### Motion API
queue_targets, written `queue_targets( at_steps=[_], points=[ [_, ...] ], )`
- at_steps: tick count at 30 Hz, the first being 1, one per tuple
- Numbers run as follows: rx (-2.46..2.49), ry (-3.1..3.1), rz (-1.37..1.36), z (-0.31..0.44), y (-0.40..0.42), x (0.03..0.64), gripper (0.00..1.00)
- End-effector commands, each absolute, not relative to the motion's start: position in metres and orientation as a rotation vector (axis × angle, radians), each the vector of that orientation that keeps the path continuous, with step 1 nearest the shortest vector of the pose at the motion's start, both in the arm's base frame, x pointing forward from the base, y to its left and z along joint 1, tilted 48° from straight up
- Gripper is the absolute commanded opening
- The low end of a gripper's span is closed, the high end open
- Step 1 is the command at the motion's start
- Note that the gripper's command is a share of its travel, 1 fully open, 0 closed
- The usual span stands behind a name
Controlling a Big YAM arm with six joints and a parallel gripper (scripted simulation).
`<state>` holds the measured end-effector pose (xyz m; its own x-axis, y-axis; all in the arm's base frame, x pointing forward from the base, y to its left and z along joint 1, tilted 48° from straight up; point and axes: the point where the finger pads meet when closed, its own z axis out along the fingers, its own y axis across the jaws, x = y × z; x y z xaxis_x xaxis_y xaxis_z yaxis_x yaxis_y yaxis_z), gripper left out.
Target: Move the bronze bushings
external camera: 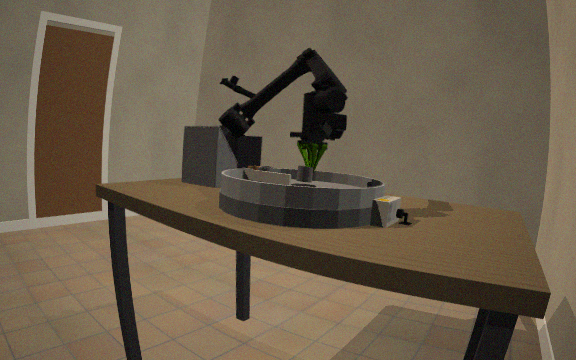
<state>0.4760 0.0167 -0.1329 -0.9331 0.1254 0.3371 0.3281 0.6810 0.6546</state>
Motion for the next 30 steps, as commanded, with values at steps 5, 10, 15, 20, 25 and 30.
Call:
queue_targets(
  at_steps=[5,10,15,20,25,30],
  points=[
    [-0.371,-2.634,-1.102,-0.1336,0.0164,0.4798,0.00],
    [-0.371,-2.634,-1.102,-0.1336,0.0164,0.4798,0.00],
    [-0.371,-2.632,-1.102,-0.1344,0.0172,0.4785,0.00],
    [-0.358,-2.637,-1.100,-0.1360,0.0220,0.4793,0.00],
    [-0.369,-2.634,-1.102,-0.1356,0.0183,0.4788,0.00],
    [-0.369,-2.634,-1.102,-0.1356,0.0183,0.4788,0.00]
  ],
)
